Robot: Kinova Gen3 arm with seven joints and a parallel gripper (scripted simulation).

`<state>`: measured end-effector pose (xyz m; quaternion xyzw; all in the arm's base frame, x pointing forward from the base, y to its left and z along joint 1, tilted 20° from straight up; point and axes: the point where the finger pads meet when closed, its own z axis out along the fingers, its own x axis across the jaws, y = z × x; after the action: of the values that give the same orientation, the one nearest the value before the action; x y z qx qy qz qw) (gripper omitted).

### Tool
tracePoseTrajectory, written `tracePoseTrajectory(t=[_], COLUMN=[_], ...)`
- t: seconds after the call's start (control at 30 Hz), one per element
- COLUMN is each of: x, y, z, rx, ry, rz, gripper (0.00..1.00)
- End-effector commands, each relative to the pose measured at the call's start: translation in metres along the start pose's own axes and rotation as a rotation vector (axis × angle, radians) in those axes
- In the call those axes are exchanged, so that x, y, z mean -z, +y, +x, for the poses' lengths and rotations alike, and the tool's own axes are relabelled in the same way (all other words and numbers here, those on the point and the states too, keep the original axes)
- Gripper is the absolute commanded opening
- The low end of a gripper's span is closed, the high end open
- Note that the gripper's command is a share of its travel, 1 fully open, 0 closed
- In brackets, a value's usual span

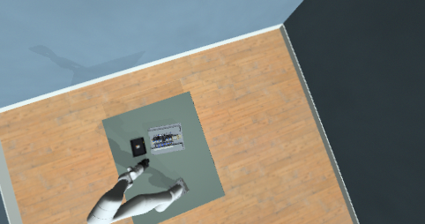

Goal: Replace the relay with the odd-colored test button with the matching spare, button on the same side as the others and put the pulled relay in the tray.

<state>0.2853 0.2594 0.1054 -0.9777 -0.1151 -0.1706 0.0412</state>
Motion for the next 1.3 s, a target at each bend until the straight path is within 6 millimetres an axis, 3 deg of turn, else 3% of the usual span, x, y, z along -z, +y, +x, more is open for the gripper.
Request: tracePoseTrajectory(t=[0.0, 0.13, 0.17, 1.27], x=[0.0005, 0.0006, 0.0005, 0.0005], y=[-0.0001, -0.0001, -0.0002, -0.0002], z=[0.0006, 0.0007, 0.0005, 0.0005], rx=[0.0, 0.0, 0.0, 0.0], ry=[0.002, 0.002, 0.001, 0.001], rz=[0.001, 0.001, 0.001, 0.001], gripper=[1.0, 1.0, 0.0, 0.0])
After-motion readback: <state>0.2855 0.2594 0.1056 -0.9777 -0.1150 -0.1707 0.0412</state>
